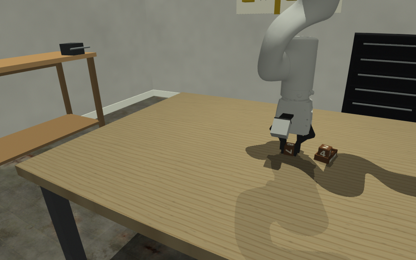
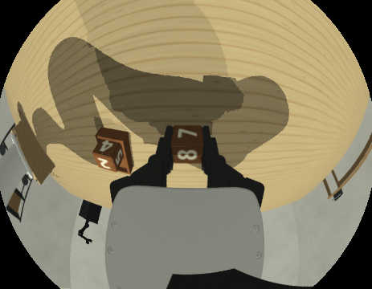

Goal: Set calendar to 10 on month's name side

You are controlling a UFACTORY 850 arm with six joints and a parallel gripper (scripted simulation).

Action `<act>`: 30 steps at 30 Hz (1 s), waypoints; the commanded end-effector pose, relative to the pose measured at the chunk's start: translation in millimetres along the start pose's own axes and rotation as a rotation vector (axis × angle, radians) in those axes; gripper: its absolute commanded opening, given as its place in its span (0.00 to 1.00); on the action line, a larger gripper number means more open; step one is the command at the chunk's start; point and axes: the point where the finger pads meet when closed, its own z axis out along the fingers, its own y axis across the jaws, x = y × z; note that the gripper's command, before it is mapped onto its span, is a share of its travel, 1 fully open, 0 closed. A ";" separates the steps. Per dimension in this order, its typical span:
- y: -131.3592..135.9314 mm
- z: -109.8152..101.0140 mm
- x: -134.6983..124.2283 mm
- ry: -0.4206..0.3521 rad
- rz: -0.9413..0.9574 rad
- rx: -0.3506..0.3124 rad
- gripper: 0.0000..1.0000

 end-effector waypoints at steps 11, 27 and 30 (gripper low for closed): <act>1.0 -0.8 0.0 0.000 0.000 -0.002 0.31; 1.0 -0.8 0.0 0.000 0.000 -0.002 0.47; 1.0 -0.8 0.0 0.000 0.000 -0.002 0.47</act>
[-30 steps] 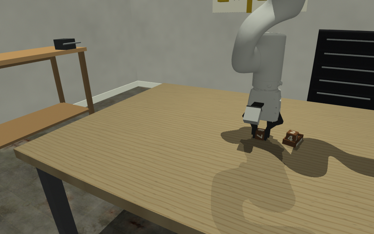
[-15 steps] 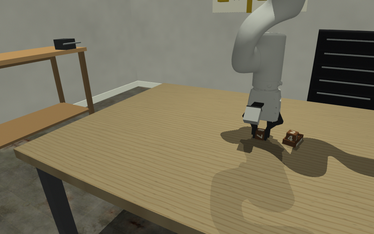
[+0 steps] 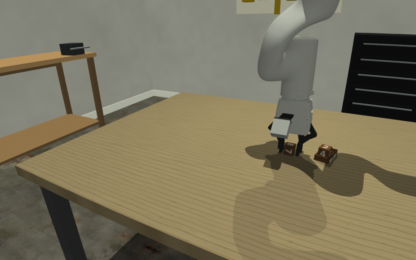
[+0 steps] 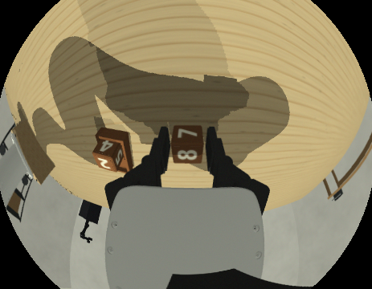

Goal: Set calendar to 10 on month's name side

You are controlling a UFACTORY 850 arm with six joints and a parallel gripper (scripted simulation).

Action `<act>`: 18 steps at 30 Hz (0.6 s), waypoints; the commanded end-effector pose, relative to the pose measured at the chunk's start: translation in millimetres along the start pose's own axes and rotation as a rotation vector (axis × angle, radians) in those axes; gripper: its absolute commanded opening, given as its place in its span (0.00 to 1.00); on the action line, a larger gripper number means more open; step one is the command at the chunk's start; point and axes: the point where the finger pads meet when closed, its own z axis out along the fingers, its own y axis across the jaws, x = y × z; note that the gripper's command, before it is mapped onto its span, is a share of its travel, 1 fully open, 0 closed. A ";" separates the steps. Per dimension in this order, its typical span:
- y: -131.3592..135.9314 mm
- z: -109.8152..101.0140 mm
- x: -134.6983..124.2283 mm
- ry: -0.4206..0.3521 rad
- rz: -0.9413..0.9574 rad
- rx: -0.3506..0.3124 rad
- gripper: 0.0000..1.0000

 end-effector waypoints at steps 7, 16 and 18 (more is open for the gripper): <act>1.0 -1.1 0.0 0.000 0.000 -0.002 0.47; 1.0 -17.9 0.0 0.000 0.000 -0.002 0.47; 1.0 -22.2 0.0 0.000 0.000 -0.002 0.47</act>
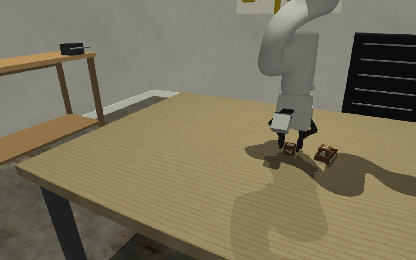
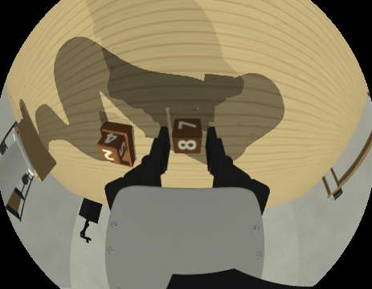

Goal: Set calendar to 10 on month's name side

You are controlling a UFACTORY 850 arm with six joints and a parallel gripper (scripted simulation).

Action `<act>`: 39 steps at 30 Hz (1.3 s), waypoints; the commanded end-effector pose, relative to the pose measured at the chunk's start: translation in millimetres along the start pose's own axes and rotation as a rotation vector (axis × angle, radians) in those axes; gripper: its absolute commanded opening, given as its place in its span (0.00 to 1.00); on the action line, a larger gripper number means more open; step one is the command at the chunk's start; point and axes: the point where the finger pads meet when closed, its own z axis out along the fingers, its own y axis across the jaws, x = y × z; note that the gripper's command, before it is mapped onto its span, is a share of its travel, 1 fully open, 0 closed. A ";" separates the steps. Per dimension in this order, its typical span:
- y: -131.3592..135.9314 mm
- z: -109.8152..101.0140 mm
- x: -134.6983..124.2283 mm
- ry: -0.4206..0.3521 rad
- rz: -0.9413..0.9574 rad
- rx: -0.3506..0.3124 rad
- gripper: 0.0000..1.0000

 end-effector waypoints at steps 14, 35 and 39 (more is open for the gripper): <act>0.6 -73.4 0.1 0.000 0.000 -0.001 0.47; 0.5 -77.0 0.1 0.000 0.000 -0.001 1.00; 0.5 -77.0 0.1 0.000 0.000 -0.001 1.00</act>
